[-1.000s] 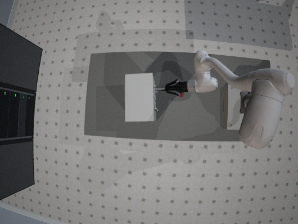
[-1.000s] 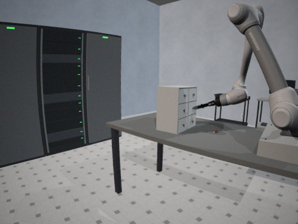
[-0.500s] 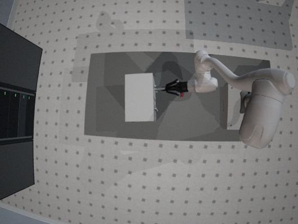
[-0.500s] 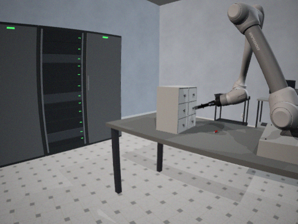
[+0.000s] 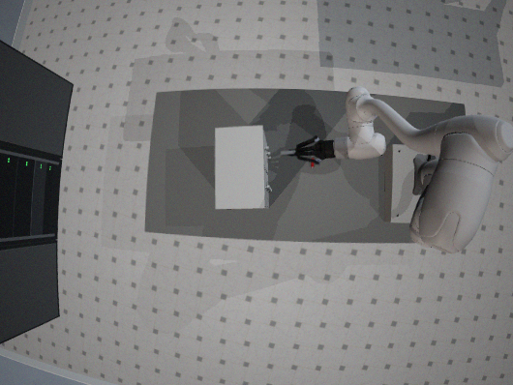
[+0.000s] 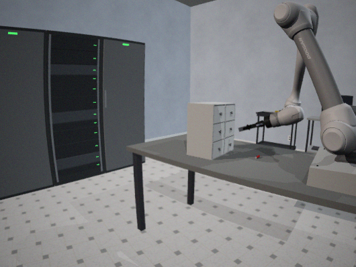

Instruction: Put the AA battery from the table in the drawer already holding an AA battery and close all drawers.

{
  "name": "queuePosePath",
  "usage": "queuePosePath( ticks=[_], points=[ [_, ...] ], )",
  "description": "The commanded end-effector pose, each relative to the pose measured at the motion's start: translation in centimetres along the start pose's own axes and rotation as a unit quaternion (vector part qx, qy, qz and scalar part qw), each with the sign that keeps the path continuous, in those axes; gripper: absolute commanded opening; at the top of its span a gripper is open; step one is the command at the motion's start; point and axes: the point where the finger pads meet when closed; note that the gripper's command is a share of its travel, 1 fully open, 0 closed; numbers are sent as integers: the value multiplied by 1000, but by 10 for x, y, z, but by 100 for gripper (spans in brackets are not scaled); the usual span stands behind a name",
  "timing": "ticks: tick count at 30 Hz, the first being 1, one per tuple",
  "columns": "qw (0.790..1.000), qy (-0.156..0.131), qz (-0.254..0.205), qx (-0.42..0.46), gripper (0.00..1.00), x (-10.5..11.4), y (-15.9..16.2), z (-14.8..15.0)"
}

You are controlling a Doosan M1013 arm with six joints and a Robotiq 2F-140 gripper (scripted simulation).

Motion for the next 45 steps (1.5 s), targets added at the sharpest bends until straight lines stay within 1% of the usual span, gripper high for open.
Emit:
queuePosePath(
  ticks=[1,5,7,9,15,18,30,35,37,41,45],
  points=[
    [1000,0,0,0,0,1,0,0],
    [1000,0,0,0,0,2,0,0],
    [1000,0,0,0,0,6,0,0],
    [1000,0,0,0,0,13,0,0],
    [1000,0,0,0,0,44,-1,0],
    [1000,0,0,0,0,53,-1,0],
    [1000,1,-5,0,0,56,-2,0],
    [1000,5,-24,0,0,60,-4,-1],
    [1000,5,-24,0,0,60,-4,-1],
    [999,12,-52,0,0,66,-6,-2],
    [995,22,-95,0,0,76,-11,-2]
  ],
)
Point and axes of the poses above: the point where the finger pads meet when closed, its own x axis back along the fingers, its own z axis across the jaws, y = z × x, and after that the axes turned 13 degrees about -x, right-handed
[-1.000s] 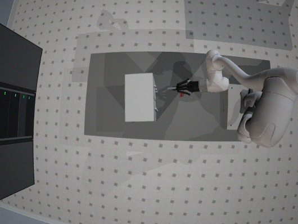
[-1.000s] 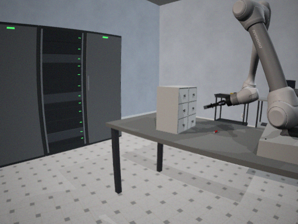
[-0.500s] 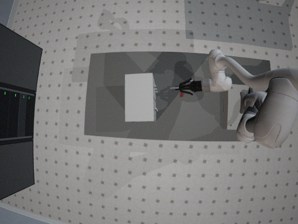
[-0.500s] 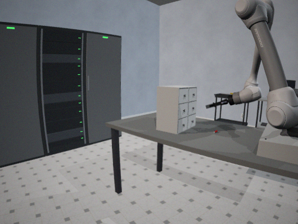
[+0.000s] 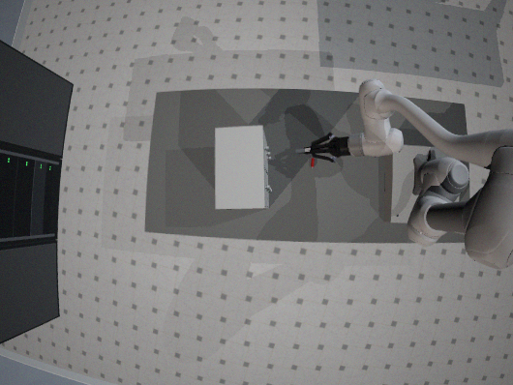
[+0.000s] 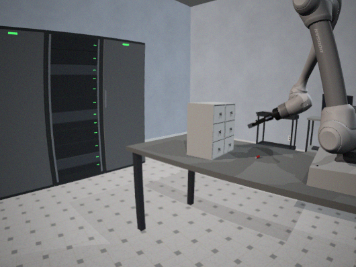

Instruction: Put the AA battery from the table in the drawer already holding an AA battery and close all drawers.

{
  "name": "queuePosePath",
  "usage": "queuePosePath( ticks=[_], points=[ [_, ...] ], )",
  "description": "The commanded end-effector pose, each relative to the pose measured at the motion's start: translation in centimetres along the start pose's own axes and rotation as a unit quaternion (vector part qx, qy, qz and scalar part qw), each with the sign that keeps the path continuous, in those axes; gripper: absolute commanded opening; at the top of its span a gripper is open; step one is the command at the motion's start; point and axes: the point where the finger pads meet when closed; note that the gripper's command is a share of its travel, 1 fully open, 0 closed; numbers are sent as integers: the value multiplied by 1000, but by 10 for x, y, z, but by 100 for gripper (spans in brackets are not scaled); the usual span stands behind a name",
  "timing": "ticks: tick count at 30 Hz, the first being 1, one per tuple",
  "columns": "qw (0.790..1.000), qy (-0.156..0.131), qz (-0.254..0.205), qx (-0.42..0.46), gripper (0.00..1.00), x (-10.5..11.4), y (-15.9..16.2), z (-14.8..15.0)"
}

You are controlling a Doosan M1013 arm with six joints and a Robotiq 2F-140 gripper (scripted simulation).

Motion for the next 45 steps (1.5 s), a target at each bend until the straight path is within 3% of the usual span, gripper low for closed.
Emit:
queuePosePath(
  ticks=[1,7,29,41,43,44,45],
  points=[
    [999,5,-42,-1,0,8,-2,-2],
    [994,20,-104,-1,0,22,-6,-3],
    [969,53,-243,0,0,55,-16,-4],
    [918,82,-388,1,0,97,-28,-7],
    [918,82,-388,1,0,97,-28,-7],
    [899,95,-428,0,0,101,-29,-7],
    [893,98,-440,0,0,104,-30,-7]
  ],
)
Point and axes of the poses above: the point where the finger pads meet when closed, its own x axis back along the fingers, its own z axis across the jaws, y = z × x, and after that the axes turned 13 degrees about -x, right-handed
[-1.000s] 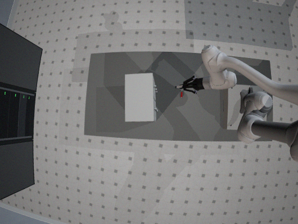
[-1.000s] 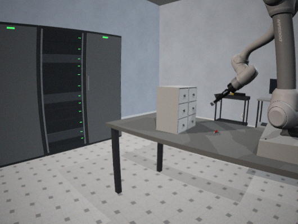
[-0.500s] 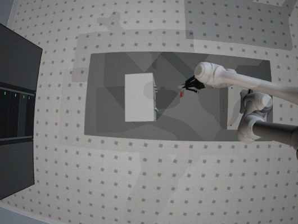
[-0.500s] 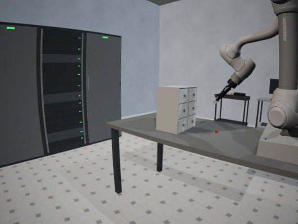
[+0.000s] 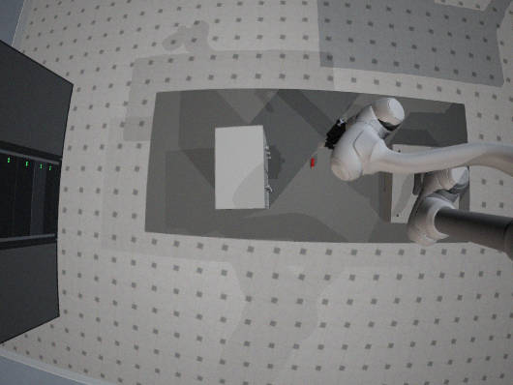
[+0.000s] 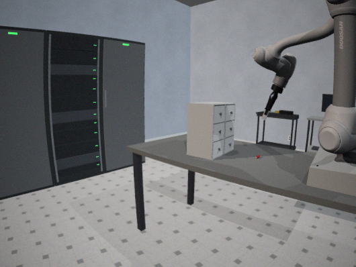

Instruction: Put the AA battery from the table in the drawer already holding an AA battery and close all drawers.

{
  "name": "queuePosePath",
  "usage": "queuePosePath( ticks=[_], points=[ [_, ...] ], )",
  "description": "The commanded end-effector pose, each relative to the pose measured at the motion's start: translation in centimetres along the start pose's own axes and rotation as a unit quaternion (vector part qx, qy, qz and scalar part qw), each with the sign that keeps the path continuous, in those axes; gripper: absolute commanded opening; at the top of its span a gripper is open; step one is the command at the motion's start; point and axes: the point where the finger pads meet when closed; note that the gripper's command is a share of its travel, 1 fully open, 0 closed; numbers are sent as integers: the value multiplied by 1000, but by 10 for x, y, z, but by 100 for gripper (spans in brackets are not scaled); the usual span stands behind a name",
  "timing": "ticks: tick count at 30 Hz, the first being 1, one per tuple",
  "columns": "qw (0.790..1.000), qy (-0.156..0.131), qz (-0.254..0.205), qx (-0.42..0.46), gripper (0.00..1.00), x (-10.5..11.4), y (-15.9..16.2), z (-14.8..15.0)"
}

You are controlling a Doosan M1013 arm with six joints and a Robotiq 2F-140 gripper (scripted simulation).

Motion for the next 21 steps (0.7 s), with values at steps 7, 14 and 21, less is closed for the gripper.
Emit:
queuePosePath(
  ticks=[7,14,21],
  points=[
    [983,55,-175,-13,0,16,4,-12],
    [980,58,-188,-13,0,19,5,-12],
    [980,58,-188,-13,0,19,5,-12]
  ],
)
Point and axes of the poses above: the point where the finger pads meet when closed, its own x axis back along the fingers, its own z axis across the jaws, y = z × x, and after that the axes turned 13 degrees about -x, right-handed
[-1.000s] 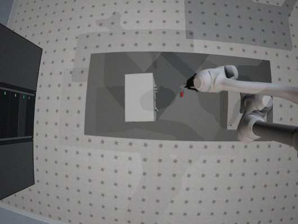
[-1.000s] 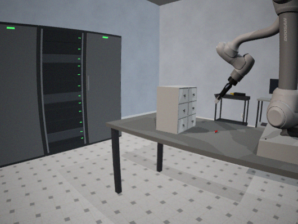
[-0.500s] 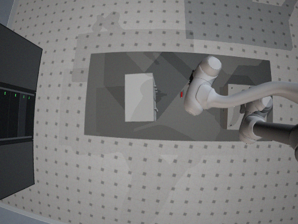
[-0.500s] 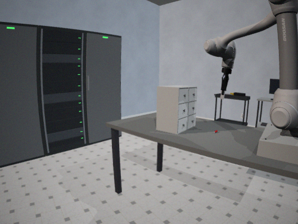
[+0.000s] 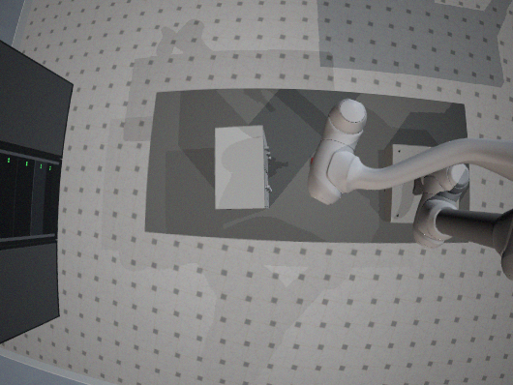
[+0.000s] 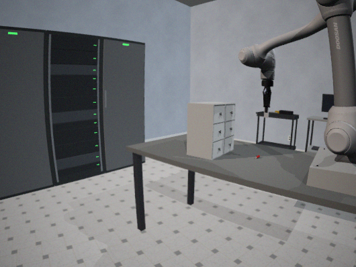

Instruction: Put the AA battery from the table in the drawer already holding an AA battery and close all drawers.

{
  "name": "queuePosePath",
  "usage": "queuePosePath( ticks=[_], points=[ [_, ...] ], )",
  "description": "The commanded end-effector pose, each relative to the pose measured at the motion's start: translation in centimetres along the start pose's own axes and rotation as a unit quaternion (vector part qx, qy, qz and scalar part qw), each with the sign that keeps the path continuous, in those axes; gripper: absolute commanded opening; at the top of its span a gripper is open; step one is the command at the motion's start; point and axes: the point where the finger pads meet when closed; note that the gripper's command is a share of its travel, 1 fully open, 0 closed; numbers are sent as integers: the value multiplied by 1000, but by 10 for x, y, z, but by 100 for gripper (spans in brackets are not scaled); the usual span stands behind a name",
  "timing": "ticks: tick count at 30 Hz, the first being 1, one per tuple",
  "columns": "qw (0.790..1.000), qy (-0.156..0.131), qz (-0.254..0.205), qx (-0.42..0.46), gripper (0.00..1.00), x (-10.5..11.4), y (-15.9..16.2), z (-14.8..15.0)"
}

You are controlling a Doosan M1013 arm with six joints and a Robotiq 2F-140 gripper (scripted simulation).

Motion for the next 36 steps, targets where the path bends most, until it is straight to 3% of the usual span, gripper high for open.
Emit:
queuePosePath(
  ticks=[1,7,9,11,13,14,15,18,28,36],
  points=[
    [1000,0,0,0,0,0,0,0],
    [1000,0,0,0,0,0,0,-9],
    [1000,0,0,0,0,-1,2,-50],
    [1000,0,0,0,0,-1,2,-50],
    [1000,0,0,0,0,-2,10,-107],
    [1000,0,0,0,0,-2,10,-107],
    [1000,0,0,0,0,-2,16,-131],
    [1000,0,0,0,0,-2,22,-155],
    [1000,-3,12,0,0,-4,20,-156],
    [995,-22,95,0,0,-18,6,-160]
  ],
)
Point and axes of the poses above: the point where the finger pads meet when closed, its own x axis back along the fingers, its own z axis across the jaws, y = z × x, and after that the axes turned 13 degrees about -x, right-handed
